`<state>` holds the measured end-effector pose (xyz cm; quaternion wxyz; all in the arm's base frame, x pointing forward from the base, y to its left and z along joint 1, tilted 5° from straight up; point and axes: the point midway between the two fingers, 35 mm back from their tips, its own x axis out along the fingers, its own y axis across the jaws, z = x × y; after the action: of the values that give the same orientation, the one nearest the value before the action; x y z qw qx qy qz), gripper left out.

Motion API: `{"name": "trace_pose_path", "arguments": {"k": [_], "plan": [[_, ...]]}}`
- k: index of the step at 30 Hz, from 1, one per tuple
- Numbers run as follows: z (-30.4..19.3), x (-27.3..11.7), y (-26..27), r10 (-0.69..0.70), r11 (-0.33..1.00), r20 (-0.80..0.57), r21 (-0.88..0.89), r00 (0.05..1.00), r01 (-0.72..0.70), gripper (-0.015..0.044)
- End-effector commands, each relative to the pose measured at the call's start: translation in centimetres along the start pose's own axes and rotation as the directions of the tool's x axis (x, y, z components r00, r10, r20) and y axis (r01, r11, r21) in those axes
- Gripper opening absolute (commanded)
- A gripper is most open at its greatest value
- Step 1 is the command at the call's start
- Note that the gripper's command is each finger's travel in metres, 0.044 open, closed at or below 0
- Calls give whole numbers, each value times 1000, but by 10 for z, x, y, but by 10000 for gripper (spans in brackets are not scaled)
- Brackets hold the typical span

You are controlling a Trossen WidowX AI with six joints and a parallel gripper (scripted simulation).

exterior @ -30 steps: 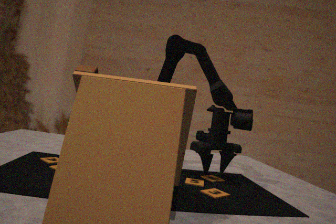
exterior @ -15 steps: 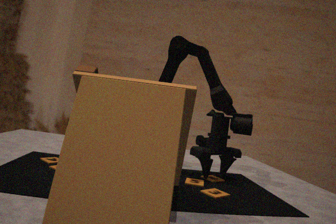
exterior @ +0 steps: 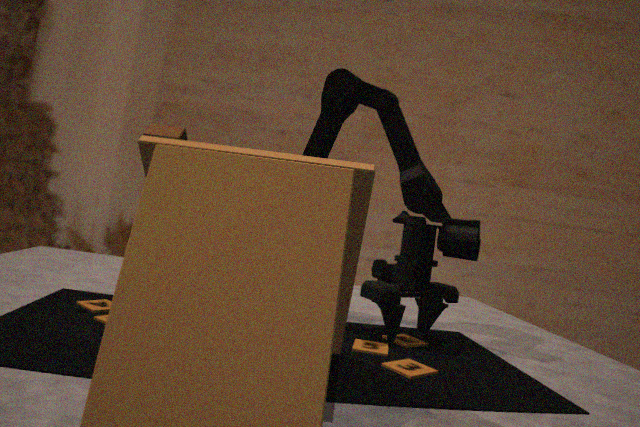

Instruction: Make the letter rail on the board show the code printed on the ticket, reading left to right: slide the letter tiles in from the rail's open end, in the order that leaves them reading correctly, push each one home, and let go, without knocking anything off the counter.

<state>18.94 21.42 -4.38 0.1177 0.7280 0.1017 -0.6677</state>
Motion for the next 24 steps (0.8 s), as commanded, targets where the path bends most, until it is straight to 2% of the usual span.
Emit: {"name": "trace_pose_path", "arguments": {"k": [1, 11, 20, 24], "plan": [[0, 0, 1, 5, 1000, -3, -5, 1000, -5, 300], [0, 0, 0, 5, 1000, -3, -5, 1000, -5, 233], [1, -5, 0, 5, 1000, -3, -5, 1000, -5, 0], [2, -7, 0, 5, 1000, -3, -5, 1000, -5, 0]]}}
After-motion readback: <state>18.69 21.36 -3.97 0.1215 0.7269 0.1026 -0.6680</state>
